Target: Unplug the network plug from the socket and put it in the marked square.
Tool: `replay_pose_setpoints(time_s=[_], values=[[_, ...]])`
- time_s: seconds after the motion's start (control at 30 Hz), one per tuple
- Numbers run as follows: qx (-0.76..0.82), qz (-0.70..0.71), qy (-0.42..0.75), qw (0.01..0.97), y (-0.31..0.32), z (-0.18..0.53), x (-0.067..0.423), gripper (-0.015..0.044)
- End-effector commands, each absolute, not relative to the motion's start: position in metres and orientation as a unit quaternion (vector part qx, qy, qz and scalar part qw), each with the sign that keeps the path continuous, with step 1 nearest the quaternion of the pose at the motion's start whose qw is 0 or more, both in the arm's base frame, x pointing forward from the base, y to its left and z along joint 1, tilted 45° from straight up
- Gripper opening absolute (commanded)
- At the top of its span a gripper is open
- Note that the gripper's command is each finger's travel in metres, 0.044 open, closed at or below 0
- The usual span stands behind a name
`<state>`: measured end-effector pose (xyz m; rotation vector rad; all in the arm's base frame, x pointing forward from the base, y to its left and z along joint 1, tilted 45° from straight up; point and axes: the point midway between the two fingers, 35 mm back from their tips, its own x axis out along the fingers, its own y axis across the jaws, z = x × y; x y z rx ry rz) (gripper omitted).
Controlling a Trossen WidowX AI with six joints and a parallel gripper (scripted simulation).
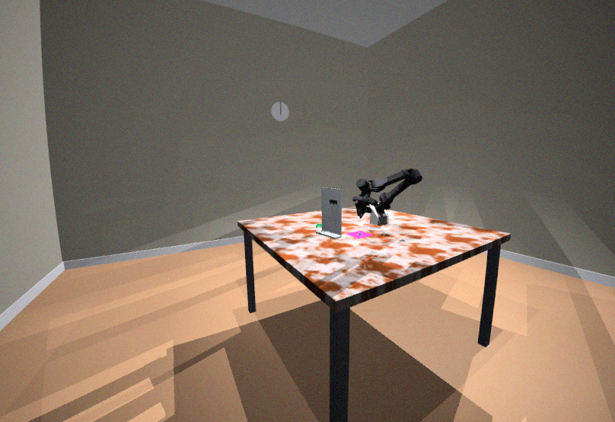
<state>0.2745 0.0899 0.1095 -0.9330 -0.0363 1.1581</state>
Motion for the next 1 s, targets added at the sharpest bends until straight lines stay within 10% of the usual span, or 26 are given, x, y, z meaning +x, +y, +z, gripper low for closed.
replay_pose_setpoints(time_s=[0.0,0.97], values=[[-0.426,0.526,-0.022,0.736,0.086,0.116,0.275,0.0156],[-0.428,0.530,-0.012,0.732,0.050,0.147,0.279,0.0156]])
